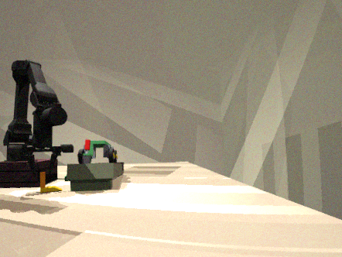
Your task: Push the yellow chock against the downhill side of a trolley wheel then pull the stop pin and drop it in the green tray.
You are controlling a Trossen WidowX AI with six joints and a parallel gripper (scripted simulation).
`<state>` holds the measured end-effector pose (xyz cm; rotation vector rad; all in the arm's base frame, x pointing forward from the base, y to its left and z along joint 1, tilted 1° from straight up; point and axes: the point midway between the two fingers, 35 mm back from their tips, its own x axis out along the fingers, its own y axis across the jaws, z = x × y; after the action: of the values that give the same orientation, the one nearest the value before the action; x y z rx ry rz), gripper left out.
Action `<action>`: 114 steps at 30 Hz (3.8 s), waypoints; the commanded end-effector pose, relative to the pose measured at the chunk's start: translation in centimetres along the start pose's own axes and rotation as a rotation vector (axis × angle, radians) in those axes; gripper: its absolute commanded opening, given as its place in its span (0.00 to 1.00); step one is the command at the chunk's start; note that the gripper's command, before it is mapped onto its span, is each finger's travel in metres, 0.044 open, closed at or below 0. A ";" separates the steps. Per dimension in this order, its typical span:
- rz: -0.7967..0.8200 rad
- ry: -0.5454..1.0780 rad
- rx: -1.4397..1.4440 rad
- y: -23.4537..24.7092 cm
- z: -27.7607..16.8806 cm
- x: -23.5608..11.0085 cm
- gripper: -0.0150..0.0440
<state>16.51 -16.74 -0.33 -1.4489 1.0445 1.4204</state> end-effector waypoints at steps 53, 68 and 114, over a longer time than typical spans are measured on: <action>-0.001 -0.010 -0.002 0.4 0.6 -3.5 0.25; -0.001 -0.010 -0.002 0.4 0.5 -8.5 0.25; 0.009 -0.002 0.929 -0.1 0.0 -12.3 0.25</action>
<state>16.42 -16.57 11.91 -0.8031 1.4130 0.7944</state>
